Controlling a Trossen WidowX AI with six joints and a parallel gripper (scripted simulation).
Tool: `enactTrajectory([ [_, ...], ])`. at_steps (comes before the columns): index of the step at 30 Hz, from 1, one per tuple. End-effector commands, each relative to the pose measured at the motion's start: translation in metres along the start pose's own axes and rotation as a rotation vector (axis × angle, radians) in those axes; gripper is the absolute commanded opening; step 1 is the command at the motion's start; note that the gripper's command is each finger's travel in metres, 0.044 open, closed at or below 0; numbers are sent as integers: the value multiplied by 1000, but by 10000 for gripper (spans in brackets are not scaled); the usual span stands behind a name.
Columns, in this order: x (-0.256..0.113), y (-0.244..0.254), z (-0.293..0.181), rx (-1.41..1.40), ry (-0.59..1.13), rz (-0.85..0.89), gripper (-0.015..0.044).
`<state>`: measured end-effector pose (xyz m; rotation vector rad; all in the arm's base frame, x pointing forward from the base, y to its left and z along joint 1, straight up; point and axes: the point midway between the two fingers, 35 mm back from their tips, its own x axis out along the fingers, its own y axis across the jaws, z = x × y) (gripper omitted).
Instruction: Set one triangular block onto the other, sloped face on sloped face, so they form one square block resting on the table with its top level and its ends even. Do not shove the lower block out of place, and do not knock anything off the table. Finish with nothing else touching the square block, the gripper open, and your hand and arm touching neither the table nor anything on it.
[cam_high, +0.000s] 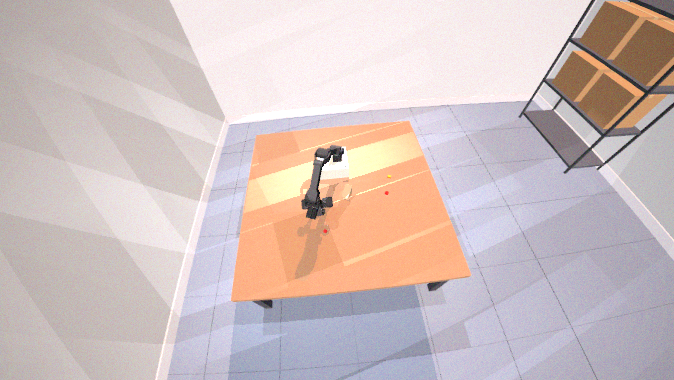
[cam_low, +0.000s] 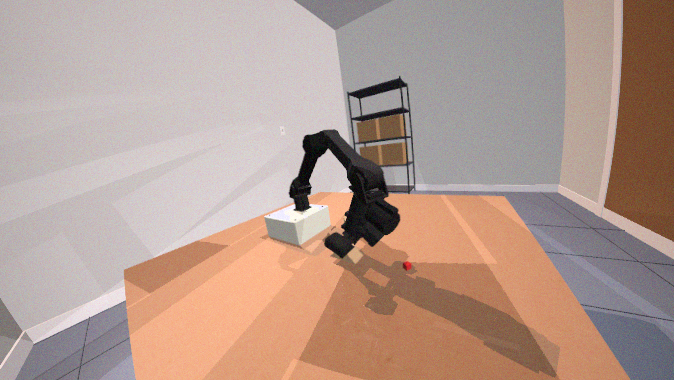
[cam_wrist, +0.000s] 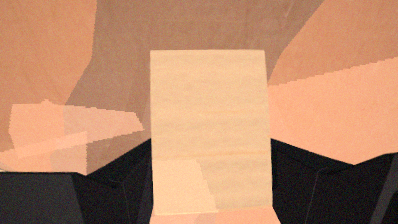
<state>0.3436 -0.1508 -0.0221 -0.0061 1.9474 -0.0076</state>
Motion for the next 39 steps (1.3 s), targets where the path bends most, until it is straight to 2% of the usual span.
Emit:
enactTrajectory([
  [1,-25,-2,-5,4,-25,-9,0],
  [12,-73,-1,-28,4,-24,-8,0],
  [23,-71,0,-29,-3,-17,-6,0],
  [39,-71,-1,-30,-517,-38,26,0],
])
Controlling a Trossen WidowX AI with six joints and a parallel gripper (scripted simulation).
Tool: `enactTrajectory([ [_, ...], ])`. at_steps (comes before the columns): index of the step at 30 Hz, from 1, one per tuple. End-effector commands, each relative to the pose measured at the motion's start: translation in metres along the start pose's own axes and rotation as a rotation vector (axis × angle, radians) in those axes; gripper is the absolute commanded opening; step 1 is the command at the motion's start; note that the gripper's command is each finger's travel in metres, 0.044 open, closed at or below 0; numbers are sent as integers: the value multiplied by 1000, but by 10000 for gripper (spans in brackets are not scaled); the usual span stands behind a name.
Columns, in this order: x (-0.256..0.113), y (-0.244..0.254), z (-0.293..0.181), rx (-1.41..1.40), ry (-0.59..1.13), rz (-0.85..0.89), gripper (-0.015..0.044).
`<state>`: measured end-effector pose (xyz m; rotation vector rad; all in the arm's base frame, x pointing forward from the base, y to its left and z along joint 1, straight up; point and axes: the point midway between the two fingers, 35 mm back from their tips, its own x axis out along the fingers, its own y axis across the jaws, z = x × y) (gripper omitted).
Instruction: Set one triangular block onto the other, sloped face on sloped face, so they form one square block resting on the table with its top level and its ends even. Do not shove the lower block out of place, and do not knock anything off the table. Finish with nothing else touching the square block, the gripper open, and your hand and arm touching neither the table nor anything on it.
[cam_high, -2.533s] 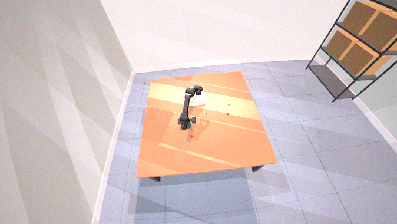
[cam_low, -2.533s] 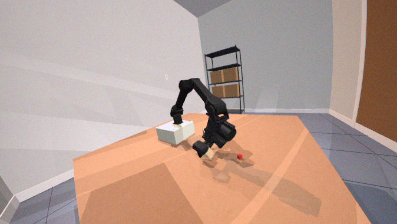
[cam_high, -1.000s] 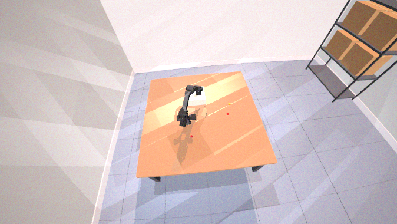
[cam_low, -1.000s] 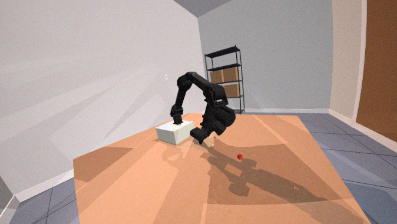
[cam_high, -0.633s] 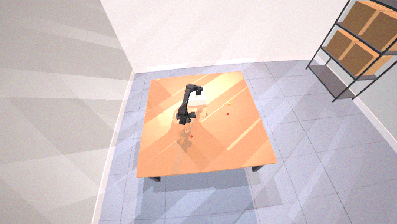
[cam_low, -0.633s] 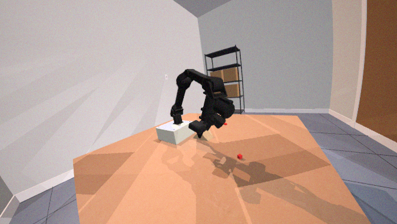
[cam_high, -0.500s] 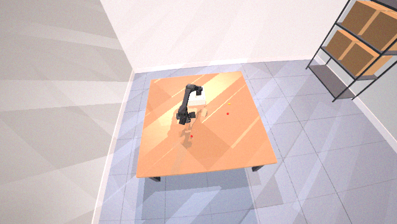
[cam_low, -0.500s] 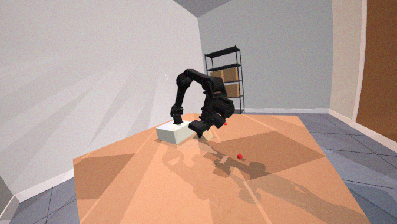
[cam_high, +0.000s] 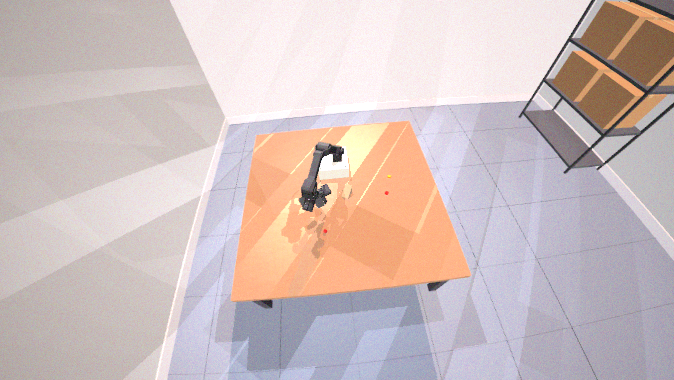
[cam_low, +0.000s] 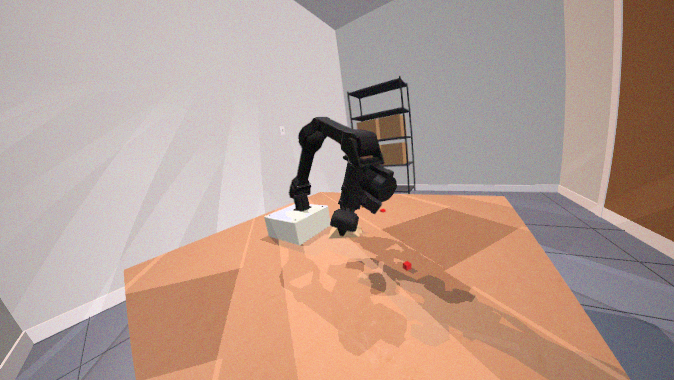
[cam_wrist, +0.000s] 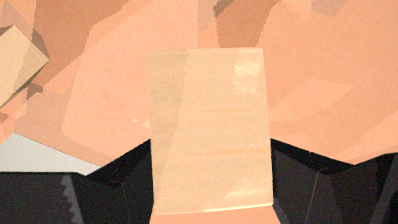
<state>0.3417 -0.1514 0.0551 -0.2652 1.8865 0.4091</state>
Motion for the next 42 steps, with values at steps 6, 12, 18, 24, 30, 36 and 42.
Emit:
enactTrajectory([
  [6,1,0,-1,-299,-23,18,0],
  [12,1,-1,-1,-501,-39,25,0],
  [18,1,-1,-2,-702,-57,28,0],
  [24,1,-1,-2,-903,-76,29,0],
  [30,1,-1,-2,-1104,-97,25,0],
  [36,1,-2,-3,-1305,-118,17,0],
  [42,1,-2,-3,-1505,-141,5,0],
])
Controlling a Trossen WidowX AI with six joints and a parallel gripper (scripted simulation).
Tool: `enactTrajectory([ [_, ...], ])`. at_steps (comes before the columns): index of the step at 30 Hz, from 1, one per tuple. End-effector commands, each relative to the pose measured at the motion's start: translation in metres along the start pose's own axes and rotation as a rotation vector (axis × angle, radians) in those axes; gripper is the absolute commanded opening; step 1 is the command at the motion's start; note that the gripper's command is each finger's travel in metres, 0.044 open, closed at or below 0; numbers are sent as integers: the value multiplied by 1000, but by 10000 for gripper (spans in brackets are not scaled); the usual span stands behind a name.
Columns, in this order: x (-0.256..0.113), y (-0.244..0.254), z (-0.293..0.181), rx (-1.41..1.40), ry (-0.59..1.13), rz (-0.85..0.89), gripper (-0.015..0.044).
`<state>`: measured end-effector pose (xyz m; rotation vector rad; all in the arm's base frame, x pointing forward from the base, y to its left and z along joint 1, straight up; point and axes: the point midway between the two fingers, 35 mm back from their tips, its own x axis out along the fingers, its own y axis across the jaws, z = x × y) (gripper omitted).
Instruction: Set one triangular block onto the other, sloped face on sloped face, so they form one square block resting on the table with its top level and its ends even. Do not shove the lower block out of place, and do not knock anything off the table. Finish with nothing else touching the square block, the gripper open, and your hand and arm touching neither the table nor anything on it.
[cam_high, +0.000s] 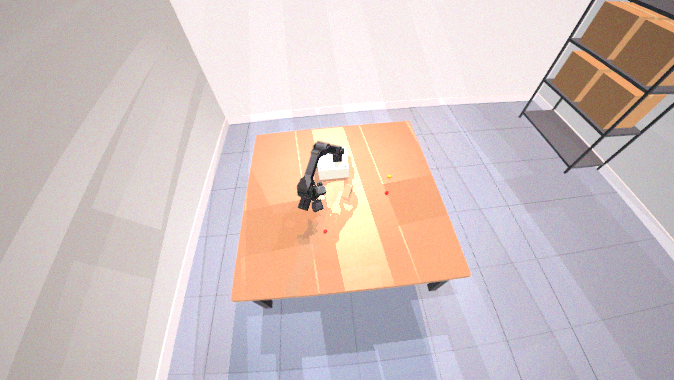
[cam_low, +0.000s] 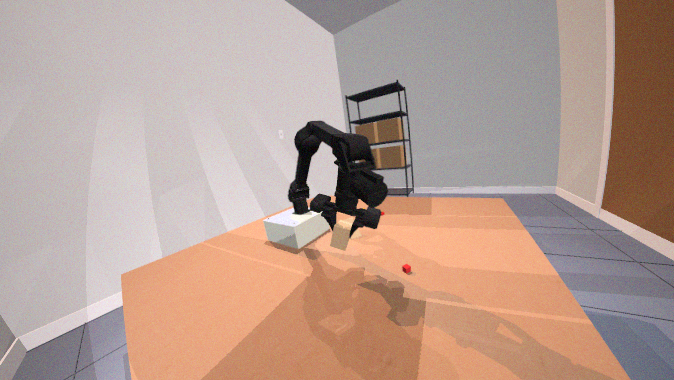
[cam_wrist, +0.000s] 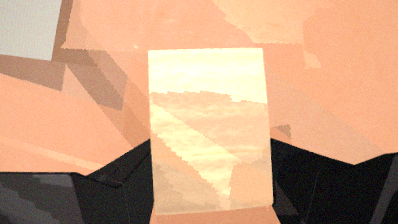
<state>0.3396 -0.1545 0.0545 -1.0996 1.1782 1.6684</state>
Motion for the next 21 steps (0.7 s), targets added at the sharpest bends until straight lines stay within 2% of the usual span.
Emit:
enactTrajectory([
  [1,0,0,0,-133,-12,-11,0],
  [17,0,1,-1,-664,-32,-51,0],
  [21,0,1,-1,-686,-32,-53,0],
])
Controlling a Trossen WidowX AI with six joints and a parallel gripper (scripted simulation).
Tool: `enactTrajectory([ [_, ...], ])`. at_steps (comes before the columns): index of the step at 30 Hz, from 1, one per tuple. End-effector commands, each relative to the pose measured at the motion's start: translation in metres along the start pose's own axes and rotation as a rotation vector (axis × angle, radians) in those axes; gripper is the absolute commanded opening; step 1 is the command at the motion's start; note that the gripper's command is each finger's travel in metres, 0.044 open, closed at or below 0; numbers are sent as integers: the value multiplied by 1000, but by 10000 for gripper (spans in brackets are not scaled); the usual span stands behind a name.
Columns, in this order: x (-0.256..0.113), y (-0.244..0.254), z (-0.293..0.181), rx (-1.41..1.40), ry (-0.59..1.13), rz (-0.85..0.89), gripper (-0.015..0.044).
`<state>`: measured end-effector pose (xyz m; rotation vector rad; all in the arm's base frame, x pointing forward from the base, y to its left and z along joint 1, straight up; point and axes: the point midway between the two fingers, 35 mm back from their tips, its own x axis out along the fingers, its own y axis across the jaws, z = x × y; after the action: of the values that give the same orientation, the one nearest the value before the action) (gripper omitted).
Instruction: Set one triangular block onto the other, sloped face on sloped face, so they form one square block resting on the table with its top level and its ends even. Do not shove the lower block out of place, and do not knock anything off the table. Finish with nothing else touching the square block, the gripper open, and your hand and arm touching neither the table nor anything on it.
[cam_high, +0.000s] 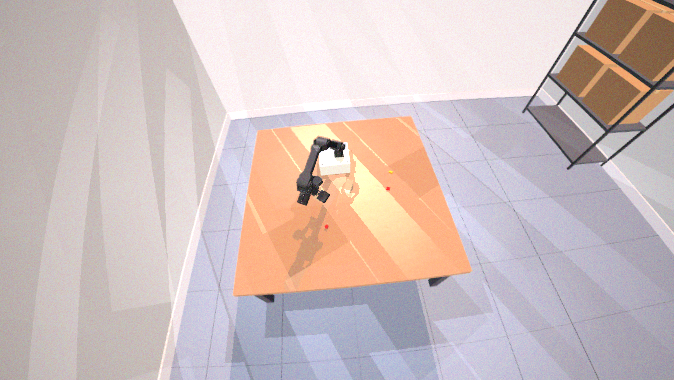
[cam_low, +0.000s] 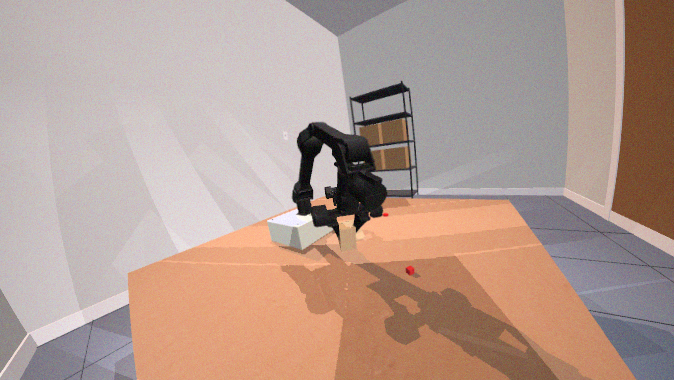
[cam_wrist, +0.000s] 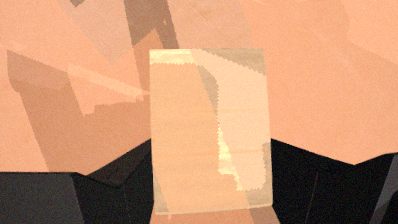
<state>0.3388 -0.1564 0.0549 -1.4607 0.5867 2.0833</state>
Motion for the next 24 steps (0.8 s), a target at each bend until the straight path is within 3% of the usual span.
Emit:
enactTrajectory([
  [1,0,0,1,-40,-2,-8,0],
  [24,-12,-65,75,-109,-10,-13,0],
])
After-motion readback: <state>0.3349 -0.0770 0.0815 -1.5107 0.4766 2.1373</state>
